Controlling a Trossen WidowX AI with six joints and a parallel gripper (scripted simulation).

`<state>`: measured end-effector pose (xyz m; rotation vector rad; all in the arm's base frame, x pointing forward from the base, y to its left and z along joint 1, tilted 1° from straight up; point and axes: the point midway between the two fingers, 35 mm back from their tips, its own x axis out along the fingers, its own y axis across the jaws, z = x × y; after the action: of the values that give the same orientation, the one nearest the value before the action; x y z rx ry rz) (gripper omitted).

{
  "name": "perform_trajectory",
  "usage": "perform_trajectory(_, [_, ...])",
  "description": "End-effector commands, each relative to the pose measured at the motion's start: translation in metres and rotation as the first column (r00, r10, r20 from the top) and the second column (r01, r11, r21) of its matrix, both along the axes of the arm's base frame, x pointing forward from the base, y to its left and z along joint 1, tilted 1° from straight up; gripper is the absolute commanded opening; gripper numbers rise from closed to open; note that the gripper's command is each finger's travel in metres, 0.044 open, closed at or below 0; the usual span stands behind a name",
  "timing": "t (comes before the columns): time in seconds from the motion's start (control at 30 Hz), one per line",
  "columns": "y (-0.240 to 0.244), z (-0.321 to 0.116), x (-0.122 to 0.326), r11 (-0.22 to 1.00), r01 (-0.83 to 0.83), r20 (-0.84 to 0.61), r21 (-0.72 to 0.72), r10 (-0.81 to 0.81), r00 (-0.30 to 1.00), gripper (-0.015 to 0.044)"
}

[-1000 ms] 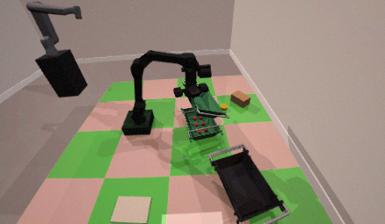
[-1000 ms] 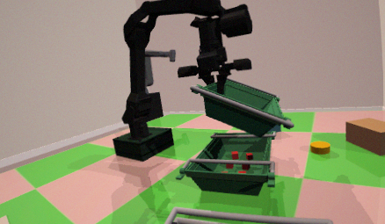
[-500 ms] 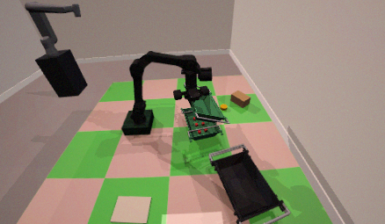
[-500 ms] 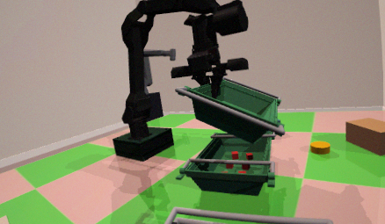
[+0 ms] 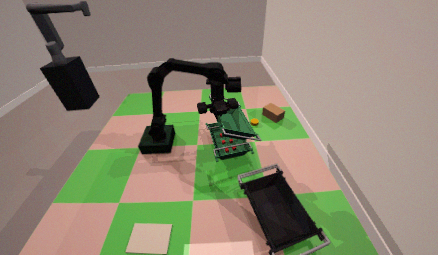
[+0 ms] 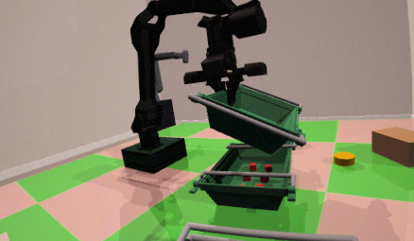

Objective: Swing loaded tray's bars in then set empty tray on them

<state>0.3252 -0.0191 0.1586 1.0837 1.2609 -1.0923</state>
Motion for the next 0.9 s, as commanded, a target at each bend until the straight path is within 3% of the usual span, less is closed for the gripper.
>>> perform_trajectory(0.0, [0.0002, 0.0044, 0.0011, 1.0, -0.004, 0.02, 0.001, 0.004, 1.0, 0.0])
perform_trajectory(0.87, [0.0001, 0.0007, 0.0019, 1.0, -0.004, 0.02, 0.001, 0.004, 1.0, 0.0])
